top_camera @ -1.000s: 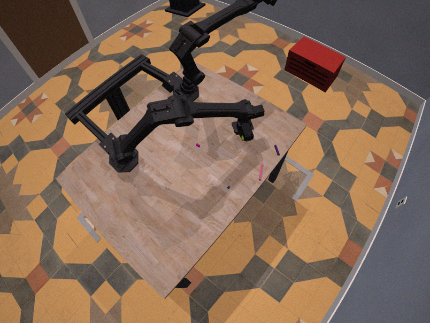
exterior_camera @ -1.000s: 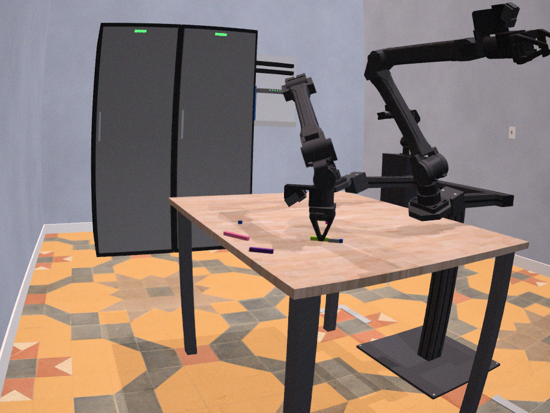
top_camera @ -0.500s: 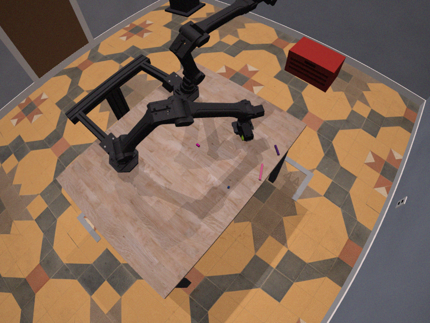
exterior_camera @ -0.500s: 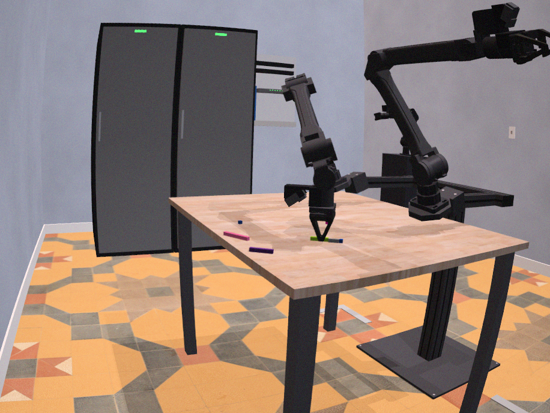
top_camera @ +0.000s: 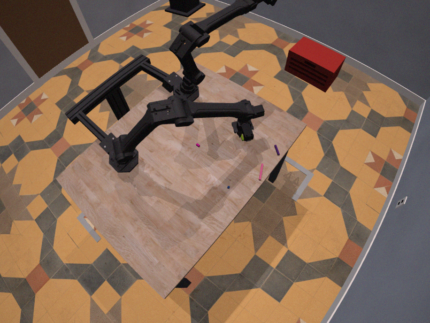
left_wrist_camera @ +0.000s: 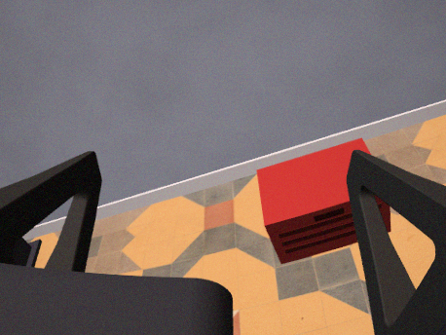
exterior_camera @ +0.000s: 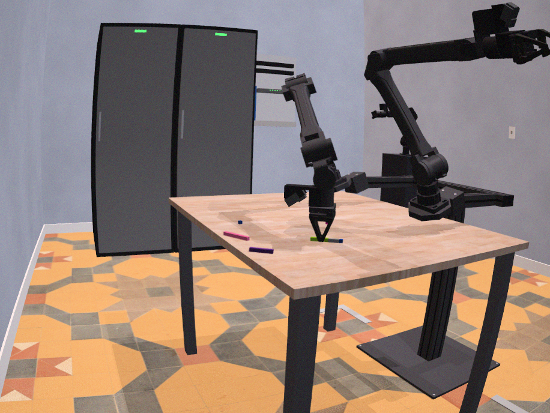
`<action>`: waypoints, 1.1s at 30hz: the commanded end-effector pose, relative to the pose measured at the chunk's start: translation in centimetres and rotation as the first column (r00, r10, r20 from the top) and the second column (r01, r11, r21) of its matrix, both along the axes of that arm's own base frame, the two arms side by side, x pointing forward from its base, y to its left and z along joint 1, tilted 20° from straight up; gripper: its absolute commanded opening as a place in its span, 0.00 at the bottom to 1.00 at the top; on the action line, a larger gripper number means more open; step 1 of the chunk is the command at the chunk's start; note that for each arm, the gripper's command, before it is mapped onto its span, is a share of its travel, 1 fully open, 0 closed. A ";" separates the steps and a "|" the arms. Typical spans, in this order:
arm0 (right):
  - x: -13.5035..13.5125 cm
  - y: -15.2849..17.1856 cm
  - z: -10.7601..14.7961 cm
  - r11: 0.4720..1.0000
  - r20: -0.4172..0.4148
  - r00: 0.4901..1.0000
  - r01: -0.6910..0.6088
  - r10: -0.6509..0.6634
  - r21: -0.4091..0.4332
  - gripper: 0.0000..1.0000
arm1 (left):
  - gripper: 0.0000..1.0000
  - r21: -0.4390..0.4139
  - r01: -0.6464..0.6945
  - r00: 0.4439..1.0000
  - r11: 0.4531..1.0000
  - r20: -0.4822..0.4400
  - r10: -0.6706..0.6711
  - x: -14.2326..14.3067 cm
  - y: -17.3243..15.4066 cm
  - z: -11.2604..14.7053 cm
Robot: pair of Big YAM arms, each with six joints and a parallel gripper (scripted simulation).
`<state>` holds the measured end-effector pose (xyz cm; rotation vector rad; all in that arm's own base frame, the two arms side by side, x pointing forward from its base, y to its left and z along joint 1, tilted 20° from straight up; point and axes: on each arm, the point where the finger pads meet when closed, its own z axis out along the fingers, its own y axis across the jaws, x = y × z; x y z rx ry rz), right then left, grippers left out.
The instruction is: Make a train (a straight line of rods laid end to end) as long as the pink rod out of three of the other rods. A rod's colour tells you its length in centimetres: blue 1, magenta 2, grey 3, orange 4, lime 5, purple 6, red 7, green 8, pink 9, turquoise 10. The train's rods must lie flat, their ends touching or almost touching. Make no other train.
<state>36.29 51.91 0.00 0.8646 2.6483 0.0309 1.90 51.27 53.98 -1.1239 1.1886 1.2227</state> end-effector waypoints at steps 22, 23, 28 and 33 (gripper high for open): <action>-2.3 2.9 9.7 0.998 0.035 0.999 -0.011 0.009 0.069 0.23 | 1.00 0.031 -0.016 1.000 0.999 0.018 0.016 -0.7 -0.7 1.1; -2.5 2.9 10.2 0.998 0.036 0.999 -0.011 0.009 0.069 0.23 | 1.00 0.031 -0.016 1.000 0.999 0.018 0.016 -0.7 -0.7 1.1; -3.2 2.9 9.7 0.999 0.019 1.000 -0.010 0.010 0.038 0.23 | 1.00 0.031 -0.016 1.000 0.999 0.018 0.016 -0.7 -0.7 1.1; -1.9 1.2 10.4 0.999 0.018 1.000 0.022 -0.023 0.036 0.23 | 1.00 0.031 -0.016 1.000 0.999 0.018 0.016 -0.7 -0.7 1.1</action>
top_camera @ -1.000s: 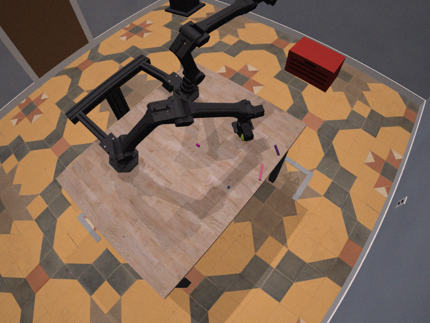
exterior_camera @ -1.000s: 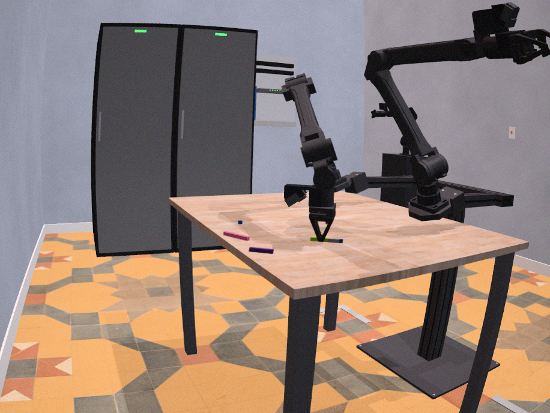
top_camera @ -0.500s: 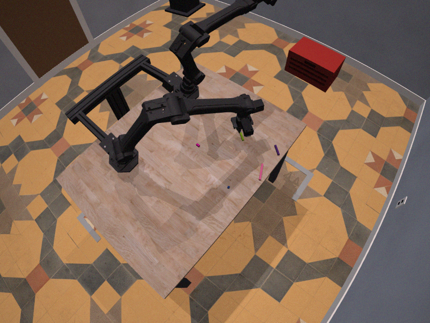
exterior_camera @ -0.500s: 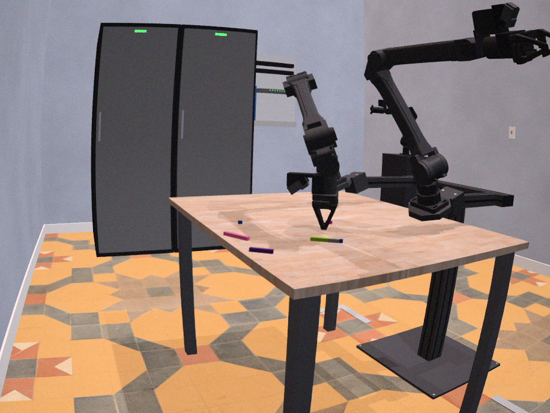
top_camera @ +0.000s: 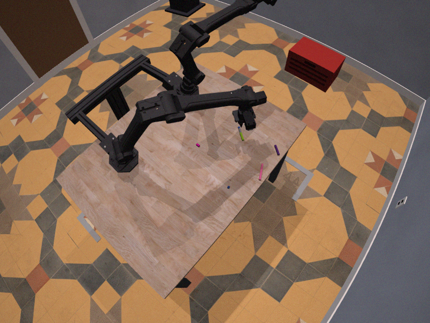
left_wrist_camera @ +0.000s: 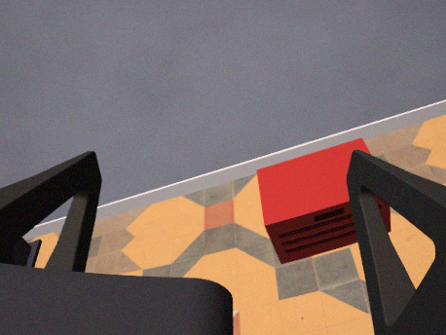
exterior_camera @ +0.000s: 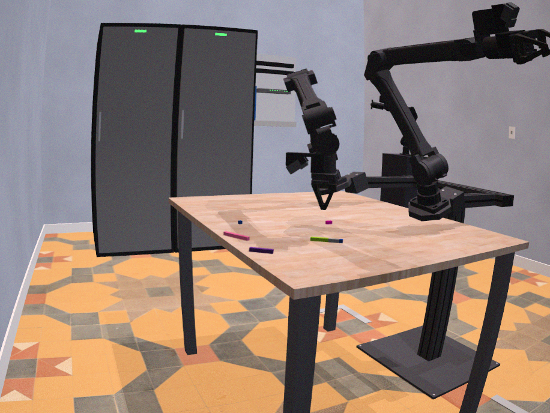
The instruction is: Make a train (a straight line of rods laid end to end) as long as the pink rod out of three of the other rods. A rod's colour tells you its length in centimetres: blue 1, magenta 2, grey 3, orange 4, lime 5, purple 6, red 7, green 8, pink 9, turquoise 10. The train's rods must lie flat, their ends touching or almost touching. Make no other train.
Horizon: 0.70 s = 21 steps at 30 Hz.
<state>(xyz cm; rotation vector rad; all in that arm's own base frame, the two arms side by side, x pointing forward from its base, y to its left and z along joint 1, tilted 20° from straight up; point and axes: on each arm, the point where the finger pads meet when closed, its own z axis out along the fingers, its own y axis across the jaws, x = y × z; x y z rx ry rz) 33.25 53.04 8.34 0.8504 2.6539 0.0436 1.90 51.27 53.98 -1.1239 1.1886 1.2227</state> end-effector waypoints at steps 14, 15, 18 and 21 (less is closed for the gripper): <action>0.3 0.7 1.8 1.000 0.013 1.000 0.019 -0.019 0.025 1.00 | 1.00 0.031 -0.016 1.000 0.999 0.018 0.016 -0.7 -0.7 1.1; 0.3 0.7 1.8 1.000 0.013 1.000 0.019 -0.019 0.025 1.00 | 1.00 0.031 -0.016 1.000 0.999 0.018 0.016 -0.7 -0.7 1.1; 0.3 0.7 1.8 1.000 0.013 1.000 0.019 -0.019 0.025 1.00 | 1.00 0.031 -0.016 1.000 0.999 0.018 0.016 -0.7 -0.7 1.1; 0.3 0.7 1.8 1.000 0.013 1.000 0.019 -0.019 0.025 1.00 | 1.00 0.031 -0.016 1.000 0.999 0.018 0.016 -0.7 -0.7 1.1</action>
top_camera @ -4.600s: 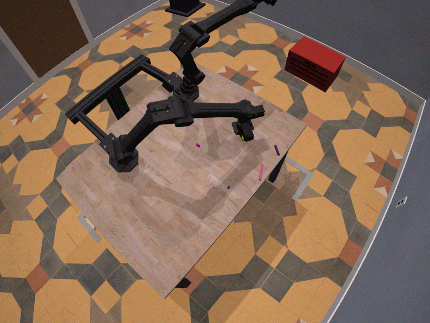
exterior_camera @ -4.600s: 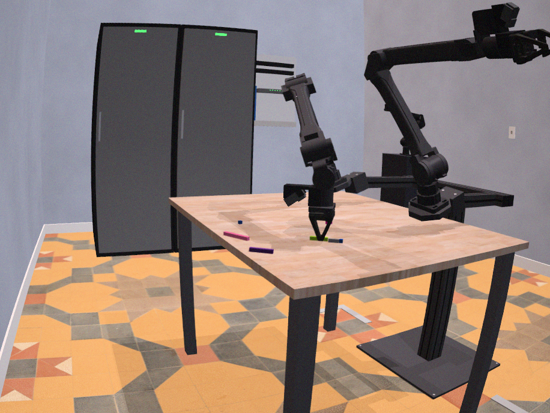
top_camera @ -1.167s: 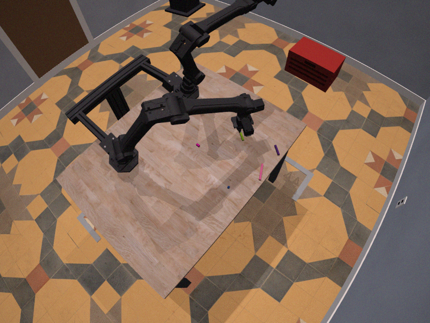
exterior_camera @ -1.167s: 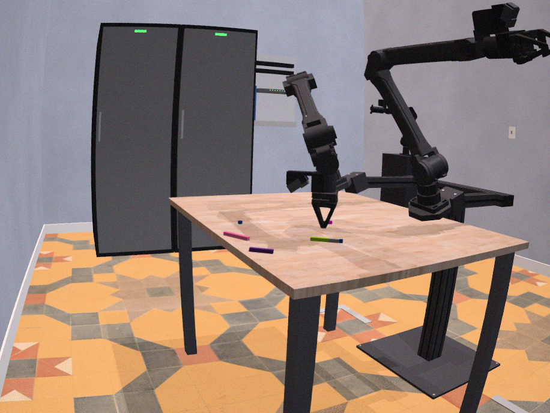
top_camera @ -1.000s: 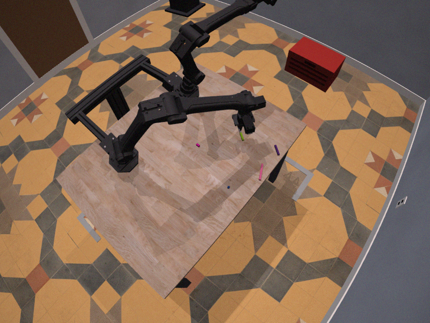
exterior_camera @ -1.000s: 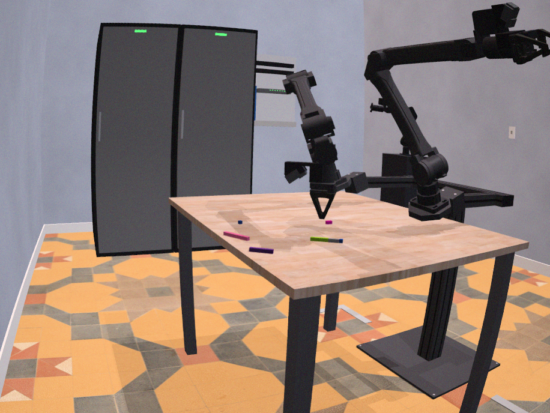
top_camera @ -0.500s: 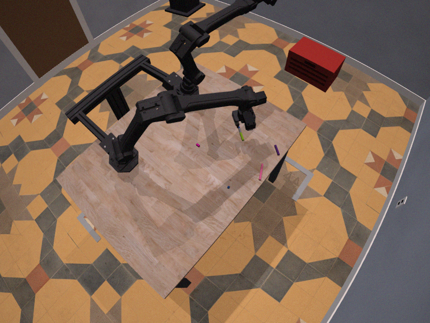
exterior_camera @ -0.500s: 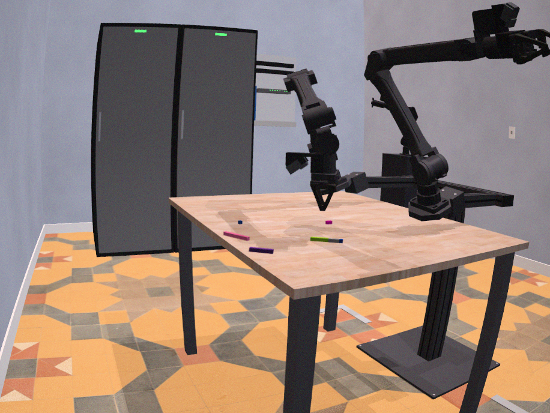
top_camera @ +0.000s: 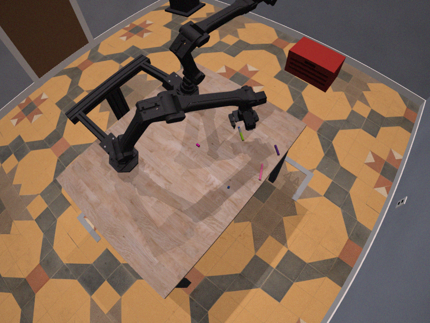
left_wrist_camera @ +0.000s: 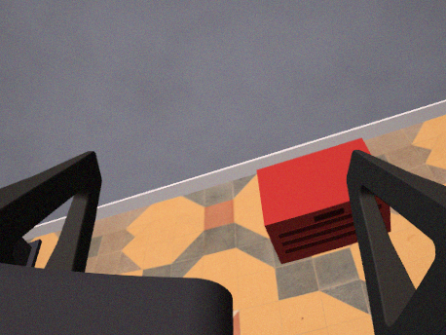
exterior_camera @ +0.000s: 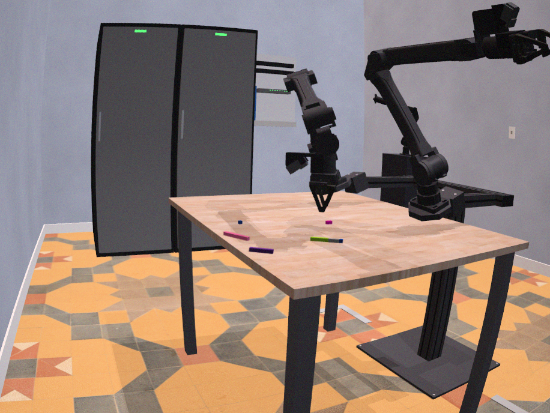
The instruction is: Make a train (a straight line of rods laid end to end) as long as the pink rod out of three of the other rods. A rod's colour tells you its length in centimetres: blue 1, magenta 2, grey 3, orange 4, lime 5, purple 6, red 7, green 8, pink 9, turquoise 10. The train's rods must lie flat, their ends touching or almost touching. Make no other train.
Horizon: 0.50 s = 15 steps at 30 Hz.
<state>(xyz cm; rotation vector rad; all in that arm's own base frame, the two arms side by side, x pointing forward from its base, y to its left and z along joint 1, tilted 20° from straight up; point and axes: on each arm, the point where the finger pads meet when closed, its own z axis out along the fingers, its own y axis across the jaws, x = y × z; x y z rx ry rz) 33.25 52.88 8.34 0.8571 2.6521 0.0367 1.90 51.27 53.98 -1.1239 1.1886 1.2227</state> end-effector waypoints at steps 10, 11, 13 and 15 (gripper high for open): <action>-0.8 2.1 5.2 0.998 0.034 0.999 -0.005 0.002 0.068 1.00 | 1.00 0.031 -0.016 1.000 0.999 0.018 0.016 -0.7 -0.7 1.1; -0.9 2.1 5.7 0.998 0.034 0.999 -0.005 0.002 0.068 1.00 | 1.00 0.031 -0.016 1.000 0.999 0.018 0.016 -0.7 -0.7 1.1; -1.1 2.1 6.1 0.998 0.034 0.999 -0.005 0.002 0.068 1.00 | 1.00 0.031 -0.016 1.000 0.999 0.018 0.016 -0.7 -0.7 1.1; -0.9 1.9 6.6 0.998 0.034 0.999 0.002 -0.004 0.068 1.00 | 1.00 0.031 -0.016 1.000 0.999 0.018 0.016 -0.7 -0.7 1.1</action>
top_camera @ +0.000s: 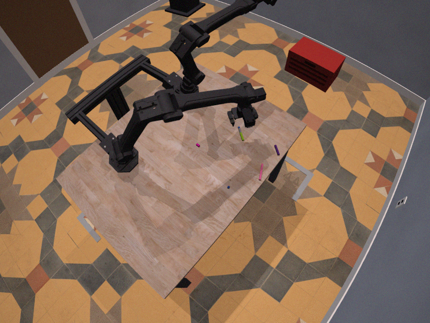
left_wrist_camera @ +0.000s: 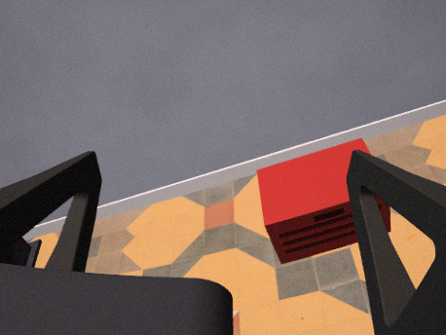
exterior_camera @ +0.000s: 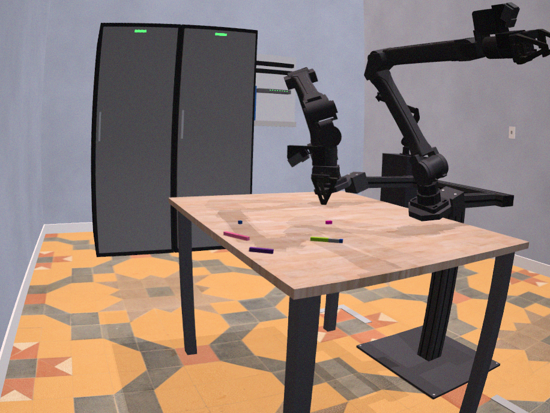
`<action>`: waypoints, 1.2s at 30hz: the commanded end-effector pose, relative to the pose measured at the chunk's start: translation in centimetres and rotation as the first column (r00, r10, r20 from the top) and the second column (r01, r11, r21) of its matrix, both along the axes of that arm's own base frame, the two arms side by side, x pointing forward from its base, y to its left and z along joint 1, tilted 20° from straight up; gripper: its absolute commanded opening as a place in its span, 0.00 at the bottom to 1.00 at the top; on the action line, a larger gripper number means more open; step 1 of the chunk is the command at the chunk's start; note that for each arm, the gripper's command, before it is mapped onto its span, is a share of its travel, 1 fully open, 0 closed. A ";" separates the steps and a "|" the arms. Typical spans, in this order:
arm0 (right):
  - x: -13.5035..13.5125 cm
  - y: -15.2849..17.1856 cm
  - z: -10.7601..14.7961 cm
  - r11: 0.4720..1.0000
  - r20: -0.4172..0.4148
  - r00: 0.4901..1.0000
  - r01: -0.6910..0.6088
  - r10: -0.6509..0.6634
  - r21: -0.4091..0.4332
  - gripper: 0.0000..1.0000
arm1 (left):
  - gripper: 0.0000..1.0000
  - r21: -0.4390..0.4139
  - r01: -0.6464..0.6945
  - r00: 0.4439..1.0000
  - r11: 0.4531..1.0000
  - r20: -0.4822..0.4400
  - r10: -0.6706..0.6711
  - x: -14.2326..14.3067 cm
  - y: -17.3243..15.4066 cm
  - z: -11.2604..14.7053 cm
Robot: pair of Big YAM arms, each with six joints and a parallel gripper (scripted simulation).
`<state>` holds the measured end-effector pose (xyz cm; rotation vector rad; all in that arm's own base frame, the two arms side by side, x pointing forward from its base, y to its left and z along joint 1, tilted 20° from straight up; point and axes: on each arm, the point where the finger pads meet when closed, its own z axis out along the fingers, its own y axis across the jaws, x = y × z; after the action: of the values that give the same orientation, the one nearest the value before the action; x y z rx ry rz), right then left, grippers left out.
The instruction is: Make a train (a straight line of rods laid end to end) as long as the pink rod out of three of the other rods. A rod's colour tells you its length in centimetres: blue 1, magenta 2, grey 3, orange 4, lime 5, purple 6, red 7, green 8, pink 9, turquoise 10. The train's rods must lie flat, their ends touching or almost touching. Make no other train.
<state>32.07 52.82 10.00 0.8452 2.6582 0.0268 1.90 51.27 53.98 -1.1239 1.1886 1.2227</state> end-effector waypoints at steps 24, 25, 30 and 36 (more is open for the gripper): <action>-2.1 2.2 10.6 0.998 0.027 0.999 0.015 -0.017 0.059 1.00 | 1.00 0.031 -0.016 1.000 0.999 0.018 0.016 -0.7 -0.7 1.1; -2.1 2.2 10.6 0.998 0.027 0.999 0.015 -0.017 0.059 1.00 | 1.00 0.031 -0.016 1.000 0.999 0.018 0.016 -0.7 -0.7 1.1; -2.1 2.2 10.6 0.998 0.027 0.999 0.015 -0.017 0.059 1.00 | 1.00 0.031 -0.016 1.000 0.999 0.018 0.016 -0.7 -0.7 1.1; -2.1 2.2 10.6 0.998 0.027 0.999 0.015 -0.017 0.059 1.00 | 1.00 0.031 -0.016 1.000 0.999 0.018 0.016 -0.7 -0.7 1.1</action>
<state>29.87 53.67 17.64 0.8578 2.6527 0.0339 1.90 51.27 53.98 -1.1239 1.1886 1.2227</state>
